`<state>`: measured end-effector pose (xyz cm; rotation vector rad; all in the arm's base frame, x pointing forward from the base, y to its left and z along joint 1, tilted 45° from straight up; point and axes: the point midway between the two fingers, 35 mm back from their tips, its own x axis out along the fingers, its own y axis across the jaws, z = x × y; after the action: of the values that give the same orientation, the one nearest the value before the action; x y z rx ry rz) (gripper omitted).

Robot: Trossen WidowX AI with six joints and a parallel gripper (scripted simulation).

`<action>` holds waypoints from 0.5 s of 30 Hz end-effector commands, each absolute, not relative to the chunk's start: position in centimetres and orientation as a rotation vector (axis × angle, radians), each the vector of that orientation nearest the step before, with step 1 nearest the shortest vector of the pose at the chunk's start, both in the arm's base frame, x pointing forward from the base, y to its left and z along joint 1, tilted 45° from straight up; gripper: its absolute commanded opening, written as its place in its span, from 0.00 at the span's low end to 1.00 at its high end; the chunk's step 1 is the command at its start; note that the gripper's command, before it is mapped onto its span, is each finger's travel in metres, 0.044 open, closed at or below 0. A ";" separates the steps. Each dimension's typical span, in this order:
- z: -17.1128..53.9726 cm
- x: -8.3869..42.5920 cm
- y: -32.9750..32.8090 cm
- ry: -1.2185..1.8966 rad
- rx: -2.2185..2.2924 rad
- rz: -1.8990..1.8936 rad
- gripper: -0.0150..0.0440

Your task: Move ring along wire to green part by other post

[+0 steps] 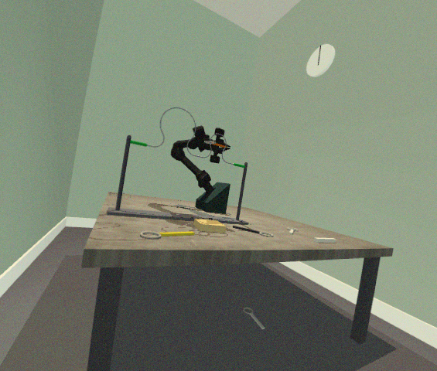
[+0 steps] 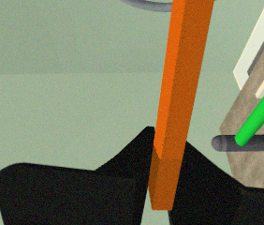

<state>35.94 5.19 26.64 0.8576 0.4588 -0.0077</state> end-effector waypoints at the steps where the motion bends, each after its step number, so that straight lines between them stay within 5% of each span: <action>1: 26.5 36.0 4.9 0.459 0.786 -0.028 0.00; 15: 25.1 35.8 3.1 0.478 0.483 -0.115 0.00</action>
<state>35.79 3.50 25.29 0.5404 0.4758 -0.0979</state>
